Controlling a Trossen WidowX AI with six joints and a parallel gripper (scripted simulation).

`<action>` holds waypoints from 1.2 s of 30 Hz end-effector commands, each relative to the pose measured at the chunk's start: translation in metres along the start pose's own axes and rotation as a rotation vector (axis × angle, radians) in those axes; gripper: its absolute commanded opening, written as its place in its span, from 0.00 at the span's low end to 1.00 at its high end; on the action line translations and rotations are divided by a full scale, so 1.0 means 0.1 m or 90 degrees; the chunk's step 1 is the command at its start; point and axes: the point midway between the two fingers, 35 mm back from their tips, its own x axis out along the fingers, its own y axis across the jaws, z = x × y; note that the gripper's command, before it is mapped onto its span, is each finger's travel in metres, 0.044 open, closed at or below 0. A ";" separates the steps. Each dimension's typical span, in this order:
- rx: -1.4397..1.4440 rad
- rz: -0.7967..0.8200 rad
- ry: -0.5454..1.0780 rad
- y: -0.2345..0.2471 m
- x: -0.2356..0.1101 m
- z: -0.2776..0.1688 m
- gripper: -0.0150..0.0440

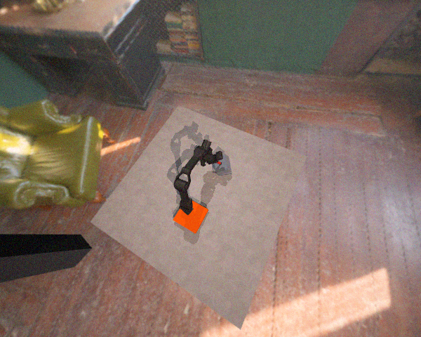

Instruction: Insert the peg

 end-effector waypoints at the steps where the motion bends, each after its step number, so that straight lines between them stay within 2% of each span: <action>1: -0.003 0.001 0.000 0.01 0.03 0.01 0.25; 36: -0.003 0.001 0.000 0.00 0.13 0.01 0.25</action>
